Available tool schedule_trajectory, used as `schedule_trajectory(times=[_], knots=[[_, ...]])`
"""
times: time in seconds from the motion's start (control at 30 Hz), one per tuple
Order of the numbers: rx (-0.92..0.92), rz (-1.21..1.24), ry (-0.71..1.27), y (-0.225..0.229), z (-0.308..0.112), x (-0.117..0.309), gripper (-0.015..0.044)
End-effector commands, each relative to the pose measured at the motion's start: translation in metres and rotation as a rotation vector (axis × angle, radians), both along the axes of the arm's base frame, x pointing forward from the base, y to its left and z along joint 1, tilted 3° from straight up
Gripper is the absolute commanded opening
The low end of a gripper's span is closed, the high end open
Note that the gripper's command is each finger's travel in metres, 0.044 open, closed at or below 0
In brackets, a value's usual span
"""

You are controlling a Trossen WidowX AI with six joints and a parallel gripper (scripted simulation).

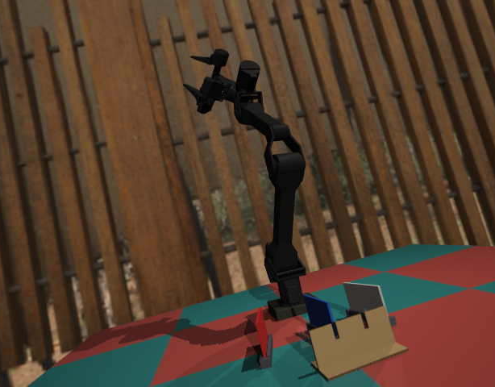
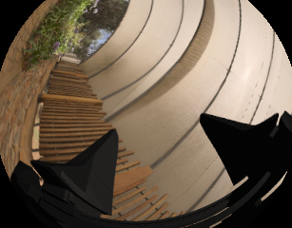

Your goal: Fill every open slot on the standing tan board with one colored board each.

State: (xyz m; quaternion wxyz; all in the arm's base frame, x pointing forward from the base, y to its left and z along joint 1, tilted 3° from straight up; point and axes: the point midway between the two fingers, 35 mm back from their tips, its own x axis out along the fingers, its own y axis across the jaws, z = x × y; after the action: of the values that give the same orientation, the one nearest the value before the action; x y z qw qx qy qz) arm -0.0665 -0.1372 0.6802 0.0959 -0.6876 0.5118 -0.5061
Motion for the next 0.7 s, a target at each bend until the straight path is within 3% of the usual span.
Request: schedule_trajectory(times=[0.0,0.23,0.67], knots=[[0.0,0.007,-0.009,-0.001,0.0,-0.001,0.0374],[0.036,0.267,-0.353,-0.042,-0.021,-0.029,0.019],[0.284,0.626,-0.937,-0.145,-0.091,-0.019,0.0182]])
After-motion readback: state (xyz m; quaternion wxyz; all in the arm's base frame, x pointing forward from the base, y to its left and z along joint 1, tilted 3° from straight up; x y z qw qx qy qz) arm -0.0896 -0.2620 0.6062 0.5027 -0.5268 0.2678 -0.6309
